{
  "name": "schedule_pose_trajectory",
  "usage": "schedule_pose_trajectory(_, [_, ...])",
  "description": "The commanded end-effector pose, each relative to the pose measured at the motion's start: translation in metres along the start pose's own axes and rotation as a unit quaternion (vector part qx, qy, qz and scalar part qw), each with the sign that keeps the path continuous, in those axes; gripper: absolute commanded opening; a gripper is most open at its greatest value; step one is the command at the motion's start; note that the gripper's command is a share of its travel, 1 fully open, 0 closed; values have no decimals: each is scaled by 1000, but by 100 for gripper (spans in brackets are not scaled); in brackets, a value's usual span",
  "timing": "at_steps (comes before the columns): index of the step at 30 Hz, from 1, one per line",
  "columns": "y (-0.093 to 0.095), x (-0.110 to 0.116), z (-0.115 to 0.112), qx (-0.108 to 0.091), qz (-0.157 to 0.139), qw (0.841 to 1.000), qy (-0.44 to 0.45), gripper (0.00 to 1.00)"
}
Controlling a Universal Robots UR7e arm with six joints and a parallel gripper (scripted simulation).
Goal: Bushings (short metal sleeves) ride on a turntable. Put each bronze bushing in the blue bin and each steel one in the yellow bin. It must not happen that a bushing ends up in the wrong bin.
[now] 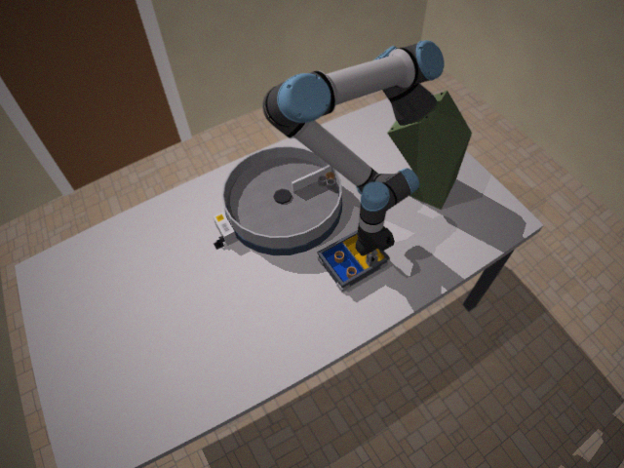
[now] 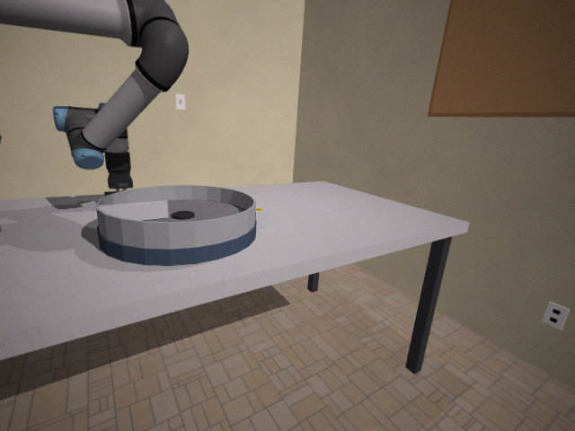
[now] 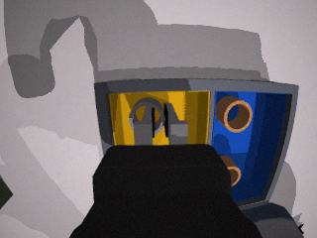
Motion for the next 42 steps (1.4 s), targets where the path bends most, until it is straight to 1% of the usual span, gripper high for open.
schedule_pose_trajectory(1, [0, 0, 0, 1, 0, 1000, 0, 0])
schedule_pose_trajectory(4, [0, 0, 0, 1, 0, 1000, 0, 0])
schedule_pose_trajectory(5, [0, 0, 0, 1, 0, 1000, 0, 42])
schedule_pose_trajectory(42, [0, 0, 0, 1, 0, 1000, 0, 42])
Point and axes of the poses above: the point where the finger pads meet when closed, its own y axis out along the fingers, its own z axis across the jaws, x = y × z, the point moved 4 cm from there along -y, back along the fingers, and after that the axes turned 6 degrees about -y, right-handed, at the moved point
